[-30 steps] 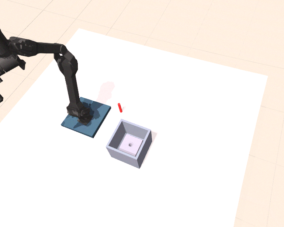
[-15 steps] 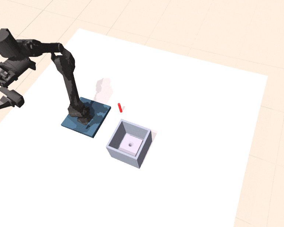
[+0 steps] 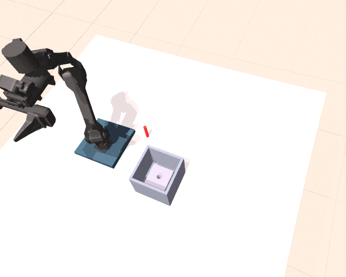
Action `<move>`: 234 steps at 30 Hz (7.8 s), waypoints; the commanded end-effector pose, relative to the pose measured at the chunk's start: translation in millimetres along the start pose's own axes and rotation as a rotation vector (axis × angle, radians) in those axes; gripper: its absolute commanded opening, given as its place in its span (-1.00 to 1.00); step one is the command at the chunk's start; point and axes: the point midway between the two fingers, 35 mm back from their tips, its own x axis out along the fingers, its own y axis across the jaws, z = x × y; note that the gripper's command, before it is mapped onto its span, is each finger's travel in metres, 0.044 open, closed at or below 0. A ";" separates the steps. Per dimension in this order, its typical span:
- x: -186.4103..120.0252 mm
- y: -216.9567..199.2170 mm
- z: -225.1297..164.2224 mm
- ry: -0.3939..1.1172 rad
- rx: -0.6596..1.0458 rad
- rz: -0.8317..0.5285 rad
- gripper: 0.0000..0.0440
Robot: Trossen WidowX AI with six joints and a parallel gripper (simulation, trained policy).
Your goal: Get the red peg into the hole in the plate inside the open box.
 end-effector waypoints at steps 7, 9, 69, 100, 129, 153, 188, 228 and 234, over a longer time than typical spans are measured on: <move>-13.8 39.9 -8.9 0.023 0.216 0.170 1.00; -16.6 47.7 -11.1 0.033 0.255 0.203 1.00; -177.7 221.4 -139.5 1.034 0.879 0.795 1.00; -298.1 233.2 -253.6 1.693 0.569 0.544 1.00; -347.3 201.7 -361.3 1.730 0.103 0.233 1.00; -341.9 201.1 -434.9 1.670 -0.023 0.188 1.00; -357.1 238.2 -439.7 1.721 0.035 0.341 -1.00; -259.4 264.9 -274.2 1.514 0.376 0.587 -1.00; -235.3 266.7 -277.3 1.491 0.369 0.516 -1.00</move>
